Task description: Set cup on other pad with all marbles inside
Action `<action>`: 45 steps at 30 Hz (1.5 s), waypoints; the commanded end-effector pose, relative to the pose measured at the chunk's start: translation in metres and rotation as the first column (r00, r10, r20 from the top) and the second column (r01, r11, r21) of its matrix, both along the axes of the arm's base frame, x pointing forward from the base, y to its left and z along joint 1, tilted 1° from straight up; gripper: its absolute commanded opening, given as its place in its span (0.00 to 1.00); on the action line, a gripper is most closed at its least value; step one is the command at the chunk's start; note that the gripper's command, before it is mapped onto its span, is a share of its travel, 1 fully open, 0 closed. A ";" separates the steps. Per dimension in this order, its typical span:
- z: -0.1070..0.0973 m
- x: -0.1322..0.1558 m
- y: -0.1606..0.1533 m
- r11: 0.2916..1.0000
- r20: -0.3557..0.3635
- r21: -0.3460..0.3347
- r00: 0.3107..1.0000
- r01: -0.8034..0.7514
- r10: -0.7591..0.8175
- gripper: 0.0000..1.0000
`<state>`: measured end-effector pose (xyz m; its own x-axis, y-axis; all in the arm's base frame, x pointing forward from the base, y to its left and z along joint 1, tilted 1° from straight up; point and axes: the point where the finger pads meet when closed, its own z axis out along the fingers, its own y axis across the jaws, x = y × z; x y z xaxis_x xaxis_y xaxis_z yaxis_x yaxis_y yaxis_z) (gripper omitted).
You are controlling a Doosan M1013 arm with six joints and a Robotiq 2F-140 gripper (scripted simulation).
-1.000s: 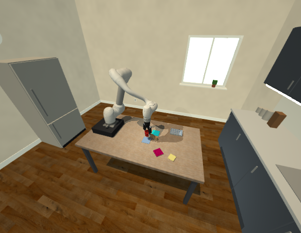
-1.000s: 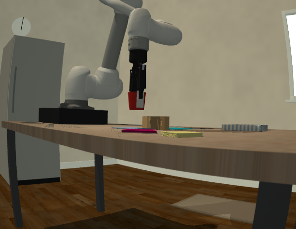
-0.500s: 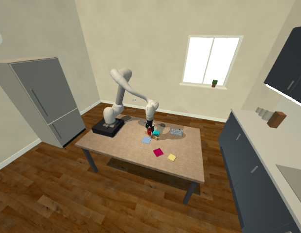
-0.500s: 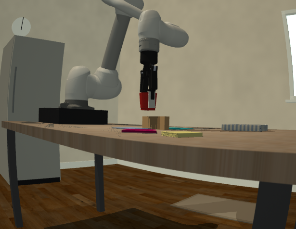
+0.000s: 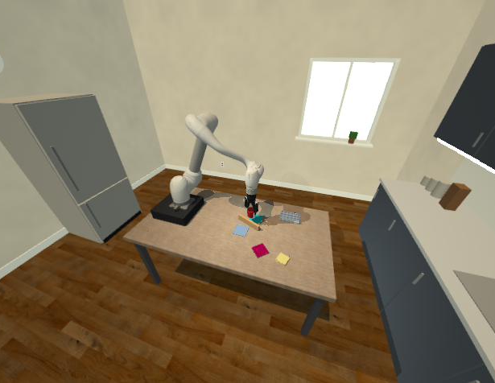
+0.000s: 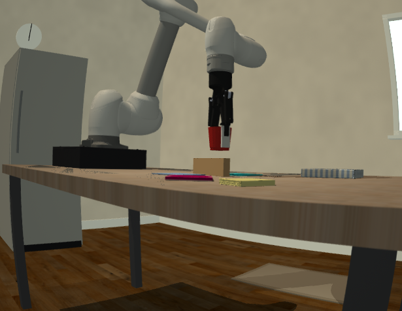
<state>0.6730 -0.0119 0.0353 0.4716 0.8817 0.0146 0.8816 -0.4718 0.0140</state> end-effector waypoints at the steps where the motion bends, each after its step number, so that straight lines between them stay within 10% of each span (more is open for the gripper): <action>1: 0.000 0.008 0.013 1.000 0.000 0.000 1.000 0.000 0.000 0.49; 45: -0.001 0.033 0.060 1.000 0.000 0.000 1.000 0.000 0.000 0.49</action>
